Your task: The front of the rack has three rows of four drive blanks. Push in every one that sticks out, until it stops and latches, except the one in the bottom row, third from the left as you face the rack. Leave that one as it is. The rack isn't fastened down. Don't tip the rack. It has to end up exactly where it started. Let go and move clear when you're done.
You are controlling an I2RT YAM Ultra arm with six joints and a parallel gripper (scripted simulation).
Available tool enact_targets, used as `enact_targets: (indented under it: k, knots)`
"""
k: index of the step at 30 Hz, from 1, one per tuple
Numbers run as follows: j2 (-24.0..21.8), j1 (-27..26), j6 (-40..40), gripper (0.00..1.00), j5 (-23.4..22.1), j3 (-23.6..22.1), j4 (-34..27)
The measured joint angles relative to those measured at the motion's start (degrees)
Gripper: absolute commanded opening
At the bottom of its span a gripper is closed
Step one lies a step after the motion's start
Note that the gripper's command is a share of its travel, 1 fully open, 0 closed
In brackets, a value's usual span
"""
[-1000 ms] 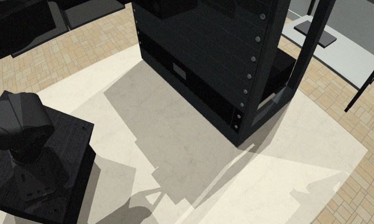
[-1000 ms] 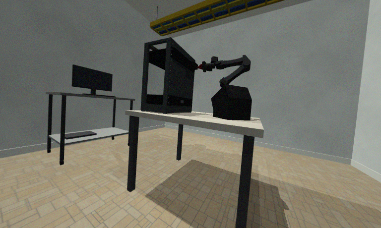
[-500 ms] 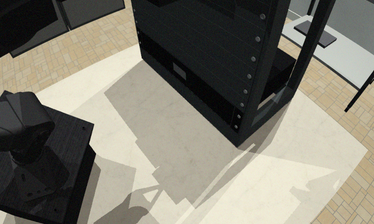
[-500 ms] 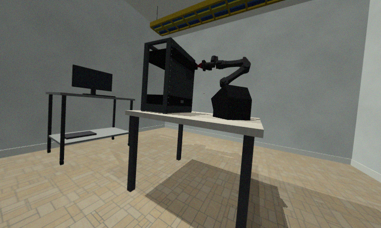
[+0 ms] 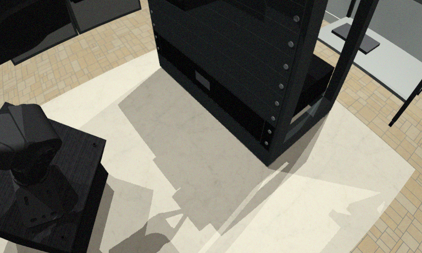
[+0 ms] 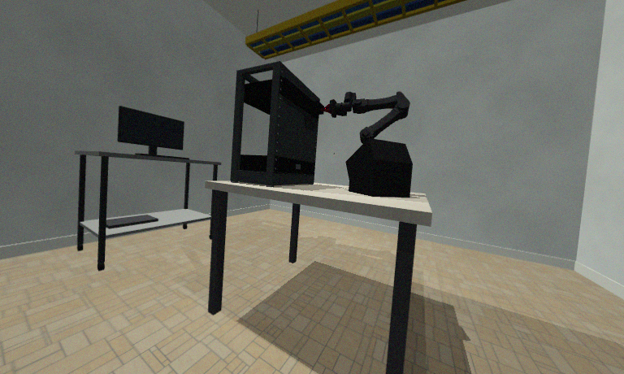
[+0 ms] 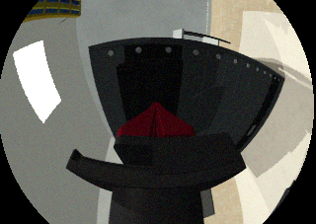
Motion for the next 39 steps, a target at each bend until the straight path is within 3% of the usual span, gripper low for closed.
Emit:
enact_targets:
  k: [26,39]
  knots:
    - [0.90,-1.44,0.44,0.00,-1.40,-0.02,0.55]
    - [3.56,0.28,0.35,0.00,0.31,1.79,0.76]
